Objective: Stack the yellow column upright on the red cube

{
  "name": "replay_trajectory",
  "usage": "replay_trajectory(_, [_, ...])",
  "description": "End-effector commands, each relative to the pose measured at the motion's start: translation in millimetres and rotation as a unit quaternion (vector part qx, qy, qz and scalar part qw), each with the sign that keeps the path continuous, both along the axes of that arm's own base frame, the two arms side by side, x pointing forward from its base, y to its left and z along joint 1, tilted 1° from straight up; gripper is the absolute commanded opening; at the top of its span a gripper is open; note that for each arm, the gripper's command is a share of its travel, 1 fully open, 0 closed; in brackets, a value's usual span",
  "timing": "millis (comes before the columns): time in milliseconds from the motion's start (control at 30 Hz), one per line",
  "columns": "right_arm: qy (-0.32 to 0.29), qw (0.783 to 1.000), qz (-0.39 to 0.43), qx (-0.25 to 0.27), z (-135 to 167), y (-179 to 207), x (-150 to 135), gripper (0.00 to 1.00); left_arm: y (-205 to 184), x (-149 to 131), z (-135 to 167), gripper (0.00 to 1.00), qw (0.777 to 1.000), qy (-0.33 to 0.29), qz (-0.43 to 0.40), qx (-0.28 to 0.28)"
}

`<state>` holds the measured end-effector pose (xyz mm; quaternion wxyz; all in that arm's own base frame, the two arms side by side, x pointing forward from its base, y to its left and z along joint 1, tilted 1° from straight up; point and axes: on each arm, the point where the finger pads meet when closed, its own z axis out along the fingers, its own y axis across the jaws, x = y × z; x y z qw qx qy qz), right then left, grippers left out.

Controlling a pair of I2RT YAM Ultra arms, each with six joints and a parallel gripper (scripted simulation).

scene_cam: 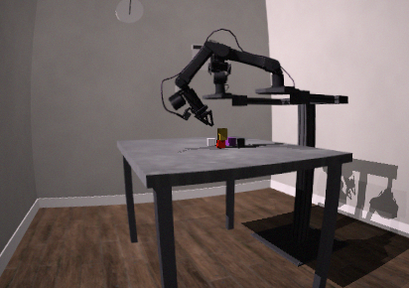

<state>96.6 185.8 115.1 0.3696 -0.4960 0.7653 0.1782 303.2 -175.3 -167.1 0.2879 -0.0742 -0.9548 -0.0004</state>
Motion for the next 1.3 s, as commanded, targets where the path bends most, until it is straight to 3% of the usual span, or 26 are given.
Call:
replay_trajectory(0, [-0.008,1.000,0.001,0.020,14,3,0,1.00,-19,35,9,1.00,0.990,-0.128,-0.025,-0.052])
replay_trajectory(133, [-0.008,1.000,0.001,0.020,14,3,0,1.00,-26,41,18,1.00,0.979,-0.185,-0.043,-0.074])
replay_trajectory(233, [-0.008,1.000,0.001,0.020,14,3,0,1.00,-24,35,16,1.00,0.977,-0.191,-0.048,-0.076])
replay_trajectory(467, [-0.008,1.000,0.001,0.020,14,3,0,1.00,-30,31,29,1.00,0.946,-0.290,-0.084,-0.113])
replay_trajectory(833, [-0.008,1.000,0.001,0.020,14,3,0,1.00,-17,-13,32,1.00,0.906,-0.377,-0.129,-0.144])
replay_trajectory(1067, [-0.008,1.000,0.001,0.020,14,3,0,1.00,-3,-51,35,1.00,0.861,-0.450,-0.166,-0.170])
replay_trajectory(1267, [-0.008,1.000,0.001,0.020,14,3,0,1.00,5,-70,31,1.00,0.841,-0.476,-0.184,-0.179])
